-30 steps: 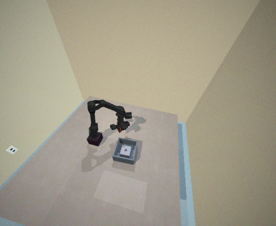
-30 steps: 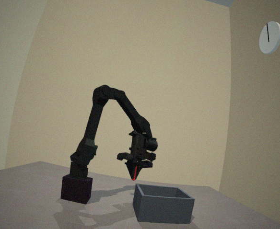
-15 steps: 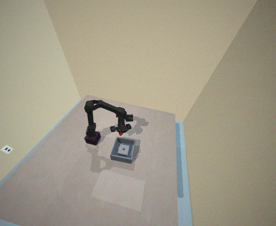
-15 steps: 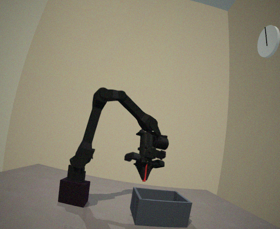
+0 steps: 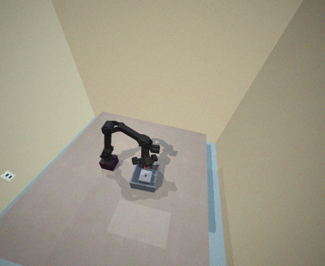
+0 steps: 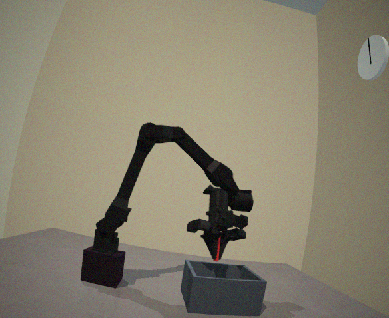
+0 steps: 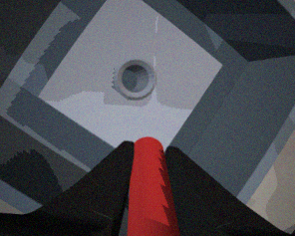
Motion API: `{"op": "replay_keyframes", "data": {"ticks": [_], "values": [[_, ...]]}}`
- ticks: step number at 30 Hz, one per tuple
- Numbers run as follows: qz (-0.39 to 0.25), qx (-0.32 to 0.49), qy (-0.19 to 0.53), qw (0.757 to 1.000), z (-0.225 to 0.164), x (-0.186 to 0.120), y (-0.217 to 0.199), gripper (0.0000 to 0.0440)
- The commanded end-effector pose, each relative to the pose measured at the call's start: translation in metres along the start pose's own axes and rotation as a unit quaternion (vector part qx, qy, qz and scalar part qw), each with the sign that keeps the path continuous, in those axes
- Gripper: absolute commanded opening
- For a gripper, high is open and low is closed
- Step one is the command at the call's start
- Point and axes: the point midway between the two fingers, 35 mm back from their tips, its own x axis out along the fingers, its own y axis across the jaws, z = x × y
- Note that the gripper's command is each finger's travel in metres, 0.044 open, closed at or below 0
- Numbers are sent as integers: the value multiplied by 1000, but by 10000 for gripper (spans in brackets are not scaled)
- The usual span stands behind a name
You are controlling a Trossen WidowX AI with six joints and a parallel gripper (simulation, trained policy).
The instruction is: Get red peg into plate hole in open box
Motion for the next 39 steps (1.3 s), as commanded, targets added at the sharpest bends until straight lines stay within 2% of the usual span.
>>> {"op": "replay_keyframes", "data": {"ticks": [1, 10, 12, 18, 22, 35, 39], "values": [[4, -6, 7, 1000, 11, 10, 2, 0], [15, -37, 30, 999, 24, 41, 4, 0], [16, -47, 39, 998, 23, 48, 4, 13], [16, -64, 64, 996, 20, 67, 5, 143], [25, -76, 64, 995, 31, 69, 10, 163], [57, -66, 96, 992, 62, 60, 42, 440], [86, -63, 96, 990, 73, 51, 60, 440]]}}
